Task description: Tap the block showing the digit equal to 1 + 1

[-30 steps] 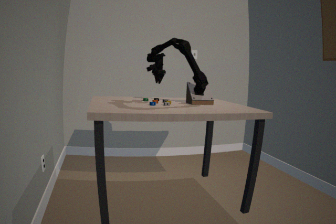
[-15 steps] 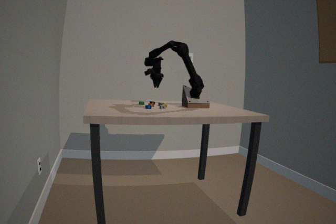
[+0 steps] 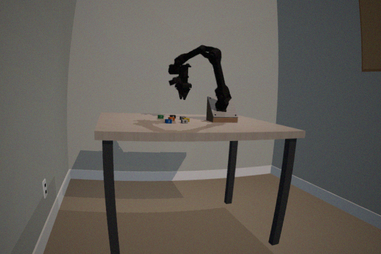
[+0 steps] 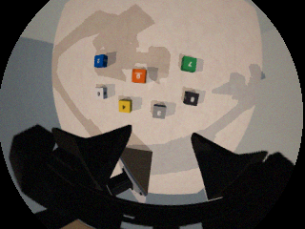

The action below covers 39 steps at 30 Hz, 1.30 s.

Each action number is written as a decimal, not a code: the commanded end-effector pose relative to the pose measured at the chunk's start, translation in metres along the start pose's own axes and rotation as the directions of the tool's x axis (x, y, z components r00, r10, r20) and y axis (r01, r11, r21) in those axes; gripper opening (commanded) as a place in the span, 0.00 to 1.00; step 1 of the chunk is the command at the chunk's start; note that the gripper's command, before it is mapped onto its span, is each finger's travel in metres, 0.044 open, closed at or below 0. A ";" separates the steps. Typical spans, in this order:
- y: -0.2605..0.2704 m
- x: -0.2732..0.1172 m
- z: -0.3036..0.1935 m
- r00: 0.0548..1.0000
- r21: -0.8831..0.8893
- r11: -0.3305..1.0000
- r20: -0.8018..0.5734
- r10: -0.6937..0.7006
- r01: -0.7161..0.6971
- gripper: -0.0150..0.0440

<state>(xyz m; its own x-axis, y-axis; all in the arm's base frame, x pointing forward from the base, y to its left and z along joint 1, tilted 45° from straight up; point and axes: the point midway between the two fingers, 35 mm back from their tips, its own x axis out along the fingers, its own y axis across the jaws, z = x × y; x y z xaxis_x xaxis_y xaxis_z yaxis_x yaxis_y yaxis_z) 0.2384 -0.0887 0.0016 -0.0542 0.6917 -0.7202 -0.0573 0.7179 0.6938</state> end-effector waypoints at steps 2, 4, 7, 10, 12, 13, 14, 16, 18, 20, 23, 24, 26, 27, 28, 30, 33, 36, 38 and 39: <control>0.003 -0.001 0.000 1.000 0.001 1.000 0.008 -0.002 0.002 0.93; 0.003 -0.001 0.000 1.000 0.001 1.000 0.008 -0.002 0.002 0.93; 0.003 -0.001 0.000 1.000 0.001 1.000 0.008 -0.002 0.002 0.93; 0.003 -0.001 0.000 1.000 0.001 1.000 0.008 -0.002 0.002 0.93; 0.005 -0.001 0.000 1.000 0.001 1.000 0.008 -0.002 0.002 0.93; 0.011 -0.002 0.001 1.000 0.001 1.000 0.008 -0.002 0.002 0.93; 0.021 -0.002 0.001 1.000 0.001 1.000 0.008 -0.003 0.002 0.93; 0.048 -0.002 -0.001 1.000 0.002 1.000 0.008 -0.002 0.002 0.93; 0.074 -0.002 -0.004 1.000 0.002 1.000 0.007 0.001 -0.001 0.93; 0.089 -0.001 -0.008 1.000 0.002 1.000 0.007 0.003 -0.003 0.93; 0.091 0.000 -0.008 1.000 0.002 1.000 0.007 0.004 -0.004 0.93; 0.091 0.000 -0.008 1.000 0.002 1.000 0.007 0.004 -0.004 0.93; 0.091 0.000 -0.008 1.000 0.002 1.000 0.007 0.004 -0.004 0.93; 0.091 0.000 -0.008 1.000 0.002 1.000 0.007 0.004 -0.004 0.93; 0.091 0.000 -0.008 1.000 0.002 1.000 0.007 0.004 -0.004 0.93; 0.091 0.000 -0.008 1.000 0.002 1.000 0.007 0.004 -0.004 0.93; 0.091 0.000 -0.008 1.000 0.002 1.000 0.007 0.004 -0.004 0.93; 0.091 0.000 -0.008 1.000 0.002 1.000 0.007 0.004 -0.004 0.93; 0.091 0.000 -0.008 1.000 0.002 1.000 0.007 0.004 -0.004 0.93; 0.091 0.000 -0.008 1.000 0.002 1.000 0.007 0.004 -0.004 0.93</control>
<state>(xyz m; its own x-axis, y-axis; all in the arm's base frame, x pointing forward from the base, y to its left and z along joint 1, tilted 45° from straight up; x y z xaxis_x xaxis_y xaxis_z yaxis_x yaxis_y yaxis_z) 0.2249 -0.0253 0.0634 -0.0522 0.6924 -0.7196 -0.0592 0.7171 0.6944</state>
